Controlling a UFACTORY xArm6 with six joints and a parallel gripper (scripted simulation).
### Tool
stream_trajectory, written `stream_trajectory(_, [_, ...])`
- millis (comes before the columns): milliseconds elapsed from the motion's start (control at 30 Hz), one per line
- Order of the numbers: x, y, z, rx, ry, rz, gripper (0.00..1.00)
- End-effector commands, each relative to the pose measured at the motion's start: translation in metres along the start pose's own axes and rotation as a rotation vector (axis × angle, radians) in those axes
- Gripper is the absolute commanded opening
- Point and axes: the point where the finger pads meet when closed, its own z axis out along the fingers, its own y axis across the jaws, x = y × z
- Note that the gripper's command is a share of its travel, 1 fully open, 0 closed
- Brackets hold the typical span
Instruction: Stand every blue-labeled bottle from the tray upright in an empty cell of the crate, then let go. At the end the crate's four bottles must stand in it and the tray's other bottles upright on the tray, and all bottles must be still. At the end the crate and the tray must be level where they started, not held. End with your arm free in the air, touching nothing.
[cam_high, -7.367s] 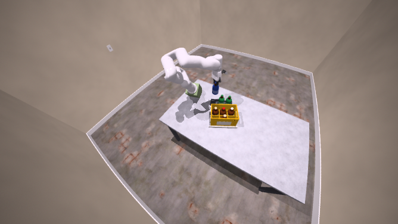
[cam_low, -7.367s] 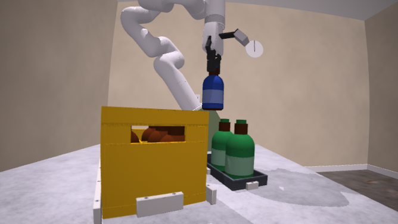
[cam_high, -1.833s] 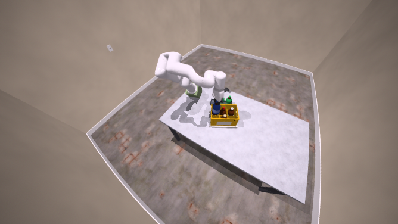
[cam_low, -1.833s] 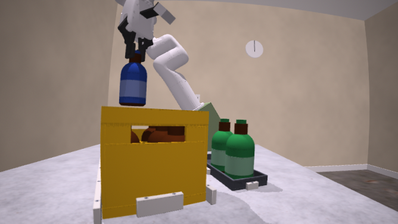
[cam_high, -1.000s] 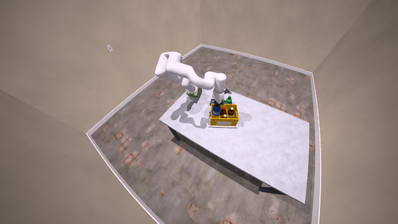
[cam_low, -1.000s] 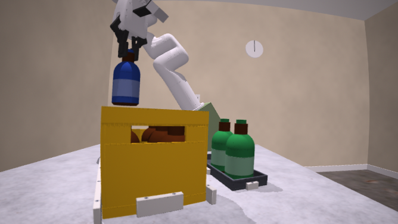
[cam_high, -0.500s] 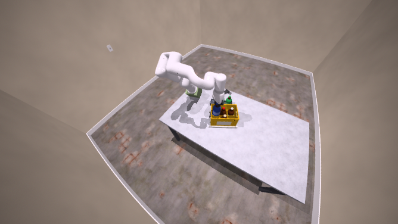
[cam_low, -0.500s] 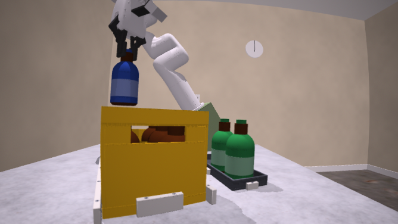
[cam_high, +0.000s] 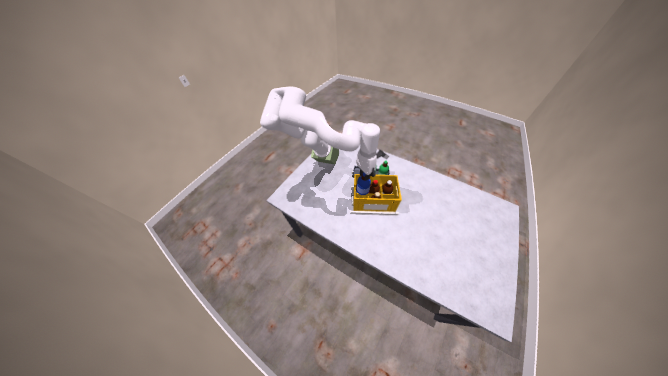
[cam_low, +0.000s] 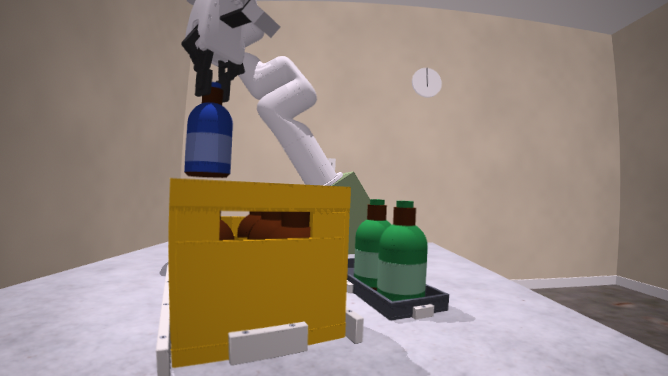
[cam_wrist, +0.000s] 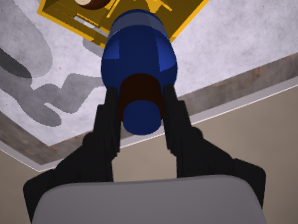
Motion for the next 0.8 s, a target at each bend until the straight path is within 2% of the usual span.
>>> stream_trajectory(0, [0.0001, 0.0011, -0.0014, -0.003, 0.002, 0.001, 0.0])
stream_trajectory(767, [0.0, 0.0012, 0.0022, -0.003, 0.002, 0.001, 0.0])
